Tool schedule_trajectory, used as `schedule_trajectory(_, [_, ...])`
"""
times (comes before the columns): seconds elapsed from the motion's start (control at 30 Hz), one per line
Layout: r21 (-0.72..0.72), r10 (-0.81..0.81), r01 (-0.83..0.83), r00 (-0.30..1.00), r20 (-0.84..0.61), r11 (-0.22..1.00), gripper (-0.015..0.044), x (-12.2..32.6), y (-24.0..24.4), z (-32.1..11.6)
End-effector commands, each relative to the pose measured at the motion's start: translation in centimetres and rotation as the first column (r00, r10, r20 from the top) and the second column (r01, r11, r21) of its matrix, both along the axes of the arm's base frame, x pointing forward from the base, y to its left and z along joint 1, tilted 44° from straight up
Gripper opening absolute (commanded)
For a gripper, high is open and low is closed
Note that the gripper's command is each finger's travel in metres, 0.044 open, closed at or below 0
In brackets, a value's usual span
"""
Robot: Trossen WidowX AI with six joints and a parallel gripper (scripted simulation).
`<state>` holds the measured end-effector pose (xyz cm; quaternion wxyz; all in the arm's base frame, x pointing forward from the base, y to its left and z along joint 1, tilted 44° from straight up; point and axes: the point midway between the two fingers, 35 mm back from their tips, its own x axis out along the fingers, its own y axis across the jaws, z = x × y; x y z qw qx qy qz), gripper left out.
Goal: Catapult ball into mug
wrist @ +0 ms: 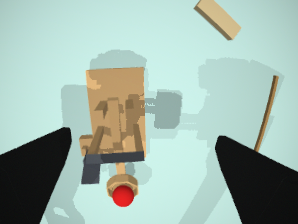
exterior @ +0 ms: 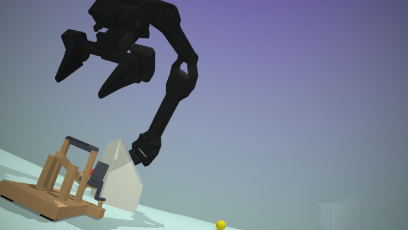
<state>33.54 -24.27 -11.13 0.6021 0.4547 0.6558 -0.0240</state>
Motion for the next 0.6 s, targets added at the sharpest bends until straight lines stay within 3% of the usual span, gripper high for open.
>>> schedule_trajectory(0.0, [-0.066,-0.085,0.090,0.993,0.081,0.994,0.0440,3.0,-2.5,-0.6])
schedule_trajectory(0.57, [-0.160,-0.294,0.412,0.826,0.480,0.897,0.0440,13.9,-11.9,2.4])
